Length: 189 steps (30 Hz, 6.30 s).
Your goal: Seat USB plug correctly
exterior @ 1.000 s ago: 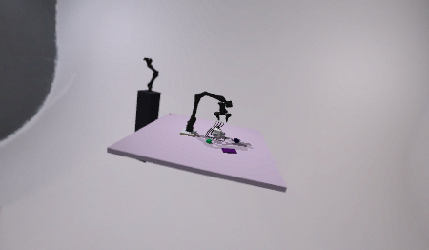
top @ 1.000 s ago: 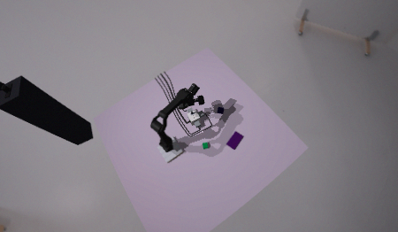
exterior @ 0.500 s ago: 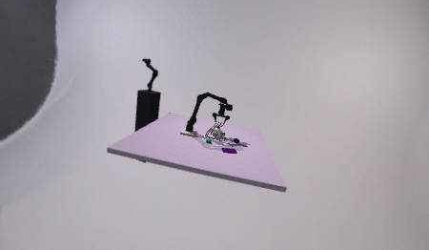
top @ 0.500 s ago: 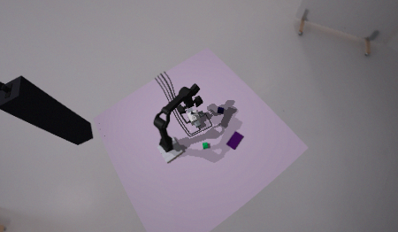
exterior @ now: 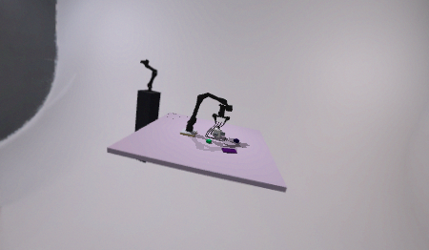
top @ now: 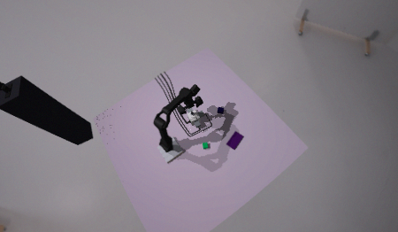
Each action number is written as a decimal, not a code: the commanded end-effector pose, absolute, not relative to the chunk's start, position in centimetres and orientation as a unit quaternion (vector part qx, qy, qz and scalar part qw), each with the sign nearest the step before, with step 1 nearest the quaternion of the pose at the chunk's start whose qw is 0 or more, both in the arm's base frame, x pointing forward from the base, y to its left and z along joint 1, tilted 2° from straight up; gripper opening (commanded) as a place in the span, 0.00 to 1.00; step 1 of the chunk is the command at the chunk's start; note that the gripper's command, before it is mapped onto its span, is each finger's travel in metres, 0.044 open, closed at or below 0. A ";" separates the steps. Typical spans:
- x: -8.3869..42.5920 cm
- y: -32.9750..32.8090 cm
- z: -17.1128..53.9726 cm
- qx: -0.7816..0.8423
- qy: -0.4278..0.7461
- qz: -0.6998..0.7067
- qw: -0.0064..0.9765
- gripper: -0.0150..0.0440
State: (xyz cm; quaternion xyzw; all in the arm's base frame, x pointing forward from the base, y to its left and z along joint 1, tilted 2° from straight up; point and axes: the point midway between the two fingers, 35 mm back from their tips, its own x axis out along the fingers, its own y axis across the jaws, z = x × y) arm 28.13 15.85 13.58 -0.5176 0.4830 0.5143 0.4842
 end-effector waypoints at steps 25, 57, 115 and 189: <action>28.0 15.7 11.6 -0.519 0.485 0.515 0.480 1.00; 28.0 15.8 11.8 -0.517 0.484 0.515 0.483 0.25; 28.0 15.8 14.5 -0.509 0.494 0.507 0.489 0.25; 27.9 15.8 14.4 0.108 0.700 -0.113 0.697 0.25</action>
